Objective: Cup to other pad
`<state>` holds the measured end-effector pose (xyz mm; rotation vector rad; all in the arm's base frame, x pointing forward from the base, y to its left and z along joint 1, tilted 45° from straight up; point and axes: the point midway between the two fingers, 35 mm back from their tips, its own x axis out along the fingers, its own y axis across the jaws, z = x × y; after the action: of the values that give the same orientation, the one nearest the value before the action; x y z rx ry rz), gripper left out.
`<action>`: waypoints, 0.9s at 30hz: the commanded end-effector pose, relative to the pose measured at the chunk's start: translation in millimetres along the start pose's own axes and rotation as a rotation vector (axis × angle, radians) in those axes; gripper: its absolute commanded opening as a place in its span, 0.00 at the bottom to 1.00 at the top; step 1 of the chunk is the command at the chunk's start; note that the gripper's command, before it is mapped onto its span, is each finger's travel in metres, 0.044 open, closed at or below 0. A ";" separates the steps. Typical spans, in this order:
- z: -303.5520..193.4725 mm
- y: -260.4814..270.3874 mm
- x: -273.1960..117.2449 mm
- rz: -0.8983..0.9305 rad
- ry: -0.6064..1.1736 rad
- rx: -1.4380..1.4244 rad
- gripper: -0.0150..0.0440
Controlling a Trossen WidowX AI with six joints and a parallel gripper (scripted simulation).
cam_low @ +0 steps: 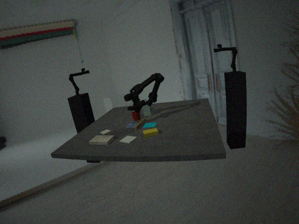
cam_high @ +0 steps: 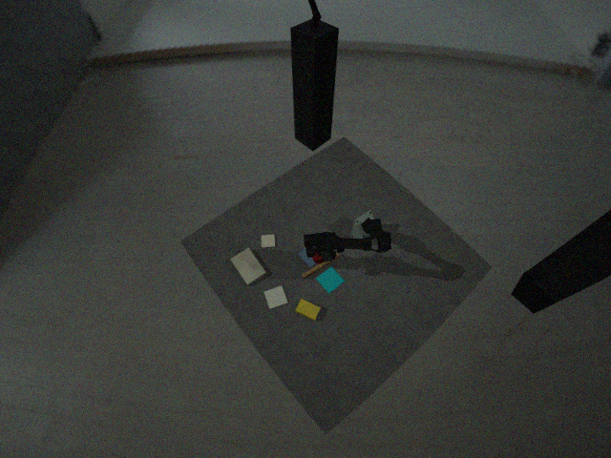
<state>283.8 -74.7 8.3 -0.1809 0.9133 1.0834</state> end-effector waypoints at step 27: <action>75.6 33.7 -3.7 0.000 -0.006 0.005 0.25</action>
<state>295.5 -26.0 59.2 -0.1755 0.9138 1.0858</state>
